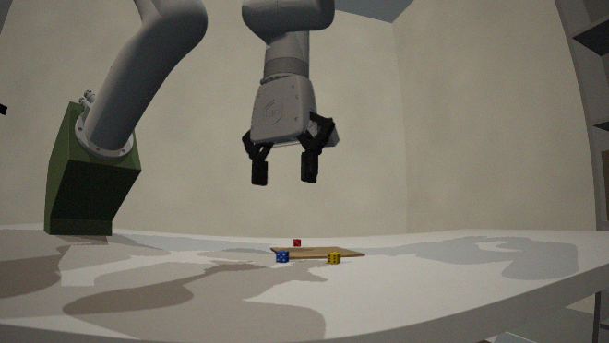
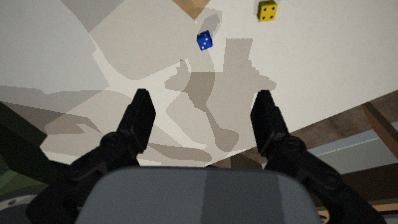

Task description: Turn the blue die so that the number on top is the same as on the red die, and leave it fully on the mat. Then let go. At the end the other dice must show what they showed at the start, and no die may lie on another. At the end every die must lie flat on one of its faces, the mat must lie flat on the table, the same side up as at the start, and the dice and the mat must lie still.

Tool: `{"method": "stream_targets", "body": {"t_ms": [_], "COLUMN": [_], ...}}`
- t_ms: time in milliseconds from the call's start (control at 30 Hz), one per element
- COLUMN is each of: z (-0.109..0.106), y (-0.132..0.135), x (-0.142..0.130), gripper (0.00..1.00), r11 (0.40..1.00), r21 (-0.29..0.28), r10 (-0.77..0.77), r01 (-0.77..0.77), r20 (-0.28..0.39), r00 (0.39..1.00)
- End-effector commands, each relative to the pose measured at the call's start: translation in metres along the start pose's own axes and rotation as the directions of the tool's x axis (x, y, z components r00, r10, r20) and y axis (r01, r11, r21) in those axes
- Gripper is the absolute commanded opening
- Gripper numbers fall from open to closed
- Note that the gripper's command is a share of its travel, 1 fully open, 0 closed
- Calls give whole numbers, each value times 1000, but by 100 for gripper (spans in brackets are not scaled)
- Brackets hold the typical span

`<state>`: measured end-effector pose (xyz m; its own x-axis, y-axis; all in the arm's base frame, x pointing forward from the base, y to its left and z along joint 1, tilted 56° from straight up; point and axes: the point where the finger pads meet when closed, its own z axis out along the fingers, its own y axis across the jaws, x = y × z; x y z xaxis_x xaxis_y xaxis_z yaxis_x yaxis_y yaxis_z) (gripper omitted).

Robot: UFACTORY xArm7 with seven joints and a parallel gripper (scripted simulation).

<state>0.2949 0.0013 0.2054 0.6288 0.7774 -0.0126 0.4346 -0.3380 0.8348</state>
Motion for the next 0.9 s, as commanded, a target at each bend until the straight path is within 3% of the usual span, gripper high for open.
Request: {"method": "stream_targets", "body": {"t_ms": [0, 267, 467, 567, 633, 700, 867], "z": [2, 6, 10, 11, 13, 13, 17], "y": [0, 0, -1, -1, -1, -1, -2], "x": [0, 0, 0, 0, 0, 0, 0], "gripper": [100, 100, 100, 100, 100, 100, 100], "r11": [992, 926, 807, 798, 708, 686, 525], "r21": [6, 4, 1, 1, -1, -1, -4], "r10": [-129, -378, -591, -602, -706, -728, -851], "r01": [129, 378, 591, 602, 706, 728, 851], "r20": [-10, -11, -11, -11, -11, -11, -11], "r00": [992, 926, 807, 798, 708, 686, 525]}}
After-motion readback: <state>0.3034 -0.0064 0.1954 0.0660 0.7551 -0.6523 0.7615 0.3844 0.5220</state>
